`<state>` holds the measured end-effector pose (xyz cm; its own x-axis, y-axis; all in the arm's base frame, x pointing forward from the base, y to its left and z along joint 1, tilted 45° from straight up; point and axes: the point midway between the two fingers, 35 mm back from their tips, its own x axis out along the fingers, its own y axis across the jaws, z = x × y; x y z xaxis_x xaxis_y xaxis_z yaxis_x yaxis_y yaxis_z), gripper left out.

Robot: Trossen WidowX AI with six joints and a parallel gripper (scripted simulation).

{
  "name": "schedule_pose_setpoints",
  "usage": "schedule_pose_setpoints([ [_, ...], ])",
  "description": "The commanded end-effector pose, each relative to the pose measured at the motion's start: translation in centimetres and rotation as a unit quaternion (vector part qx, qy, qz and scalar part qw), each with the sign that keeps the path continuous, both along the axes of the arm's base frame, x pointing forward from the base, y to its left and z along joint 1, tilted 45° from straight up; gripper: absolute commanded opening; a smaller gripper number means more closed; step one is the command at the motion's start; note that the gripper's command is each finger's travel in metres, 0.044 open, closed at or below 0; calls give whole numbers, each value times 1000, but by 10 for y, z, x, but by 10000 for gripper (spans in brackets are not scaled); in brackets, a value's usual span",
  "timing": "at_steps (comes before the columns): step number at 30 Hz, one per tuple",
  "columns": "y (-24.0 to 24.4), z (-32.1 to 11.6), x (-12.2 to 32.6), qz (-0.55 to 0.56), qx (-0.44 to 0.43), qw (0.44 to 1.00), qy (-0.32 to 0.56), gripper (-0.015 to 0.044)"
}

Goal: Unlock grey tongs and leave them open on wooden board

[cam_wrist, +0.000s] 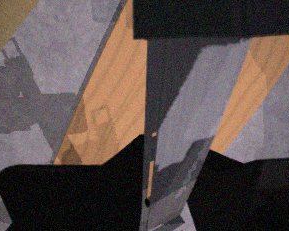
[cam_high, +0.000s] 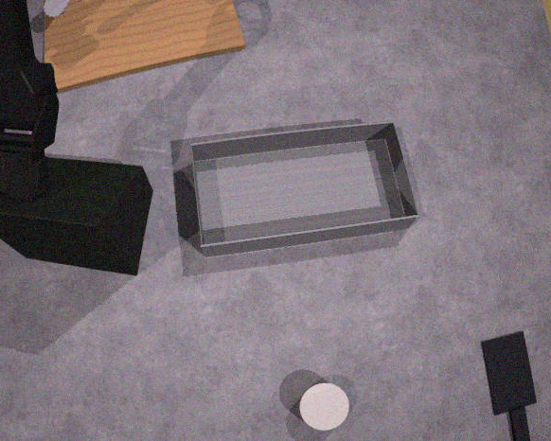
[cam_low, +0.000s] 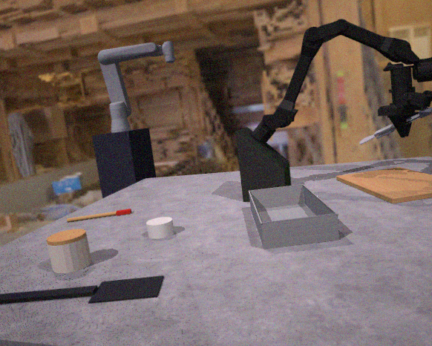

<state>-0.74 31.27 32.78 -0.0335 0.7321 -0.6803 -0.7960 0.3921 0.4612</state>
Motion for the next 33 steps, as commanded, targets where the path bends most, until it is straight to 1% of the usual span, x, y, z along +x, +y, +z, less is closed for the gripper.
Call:
schedule_pose_setpoints([
  [1,8,-8,-1,0,-5,1000,3,-150],
  [33,47,-44,-3,0,-5,1000,3,-150],
])
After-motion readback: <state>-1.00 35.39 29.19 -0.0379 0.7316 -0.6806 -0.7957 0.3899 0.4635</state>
